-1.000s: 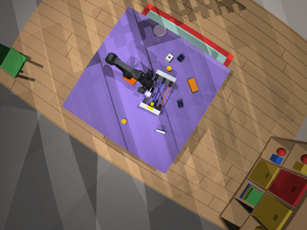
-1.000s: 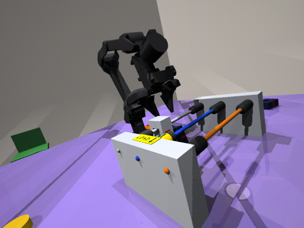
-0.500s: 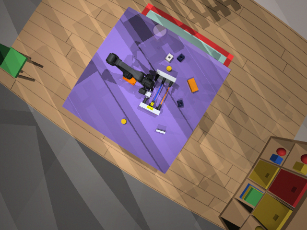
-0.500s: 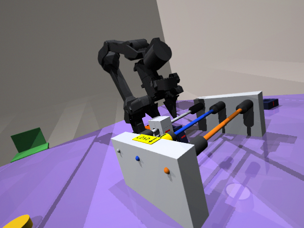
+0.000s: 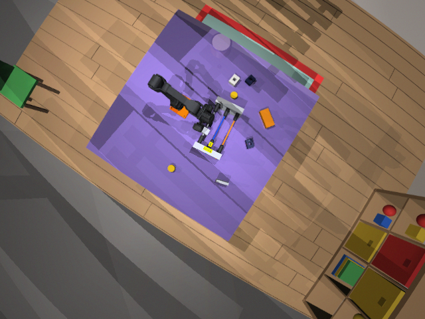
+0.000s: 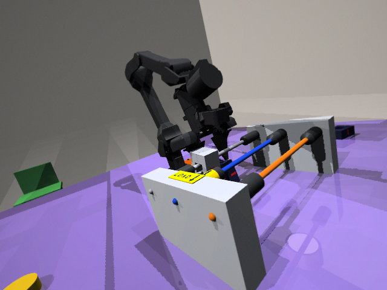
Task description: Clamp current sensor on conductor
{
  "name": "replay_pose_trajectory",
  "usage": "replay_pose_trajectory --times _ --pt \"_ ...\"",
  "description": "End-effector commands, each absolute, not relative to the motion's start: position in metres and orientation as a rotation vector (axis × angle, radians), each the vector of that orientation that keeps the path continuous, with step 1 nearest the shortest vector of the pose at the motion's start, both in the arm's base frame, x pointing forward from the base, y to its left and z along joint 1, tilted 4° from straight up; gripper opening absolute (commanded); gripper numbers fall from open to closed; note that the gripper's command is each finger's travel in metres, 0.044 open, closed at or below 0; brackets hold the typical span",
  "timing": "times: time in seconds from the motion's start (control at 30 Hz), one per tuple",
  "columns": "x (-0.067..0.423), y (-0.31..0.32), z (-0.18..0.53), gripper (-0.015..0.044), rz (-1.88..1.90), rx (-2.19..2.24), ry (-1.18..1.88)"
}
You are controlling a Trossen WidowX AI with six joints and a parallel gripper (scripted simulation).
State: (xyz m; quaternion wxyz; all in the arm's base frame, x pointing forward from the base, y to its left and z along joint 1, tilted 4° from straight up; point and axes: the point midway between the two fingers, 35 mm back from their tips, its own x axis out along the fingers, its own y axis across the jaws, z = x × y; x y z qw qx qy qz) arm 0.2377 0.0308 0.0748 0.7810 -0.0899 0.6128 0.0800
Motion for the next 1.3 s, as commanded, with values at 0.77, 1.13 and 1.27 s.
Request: replay_pose_trajectory --times 0.77,1.13,1.27 --pt "0.238 0.031 0.074 0.0137 0.173 -0.194 1.325" --pt "0.224 0.035 0.077 0.0000 0.178 -0.195 1.333" --pt "0.208 0.040 0.079 0.0000 0.179 -0.194 1.335"
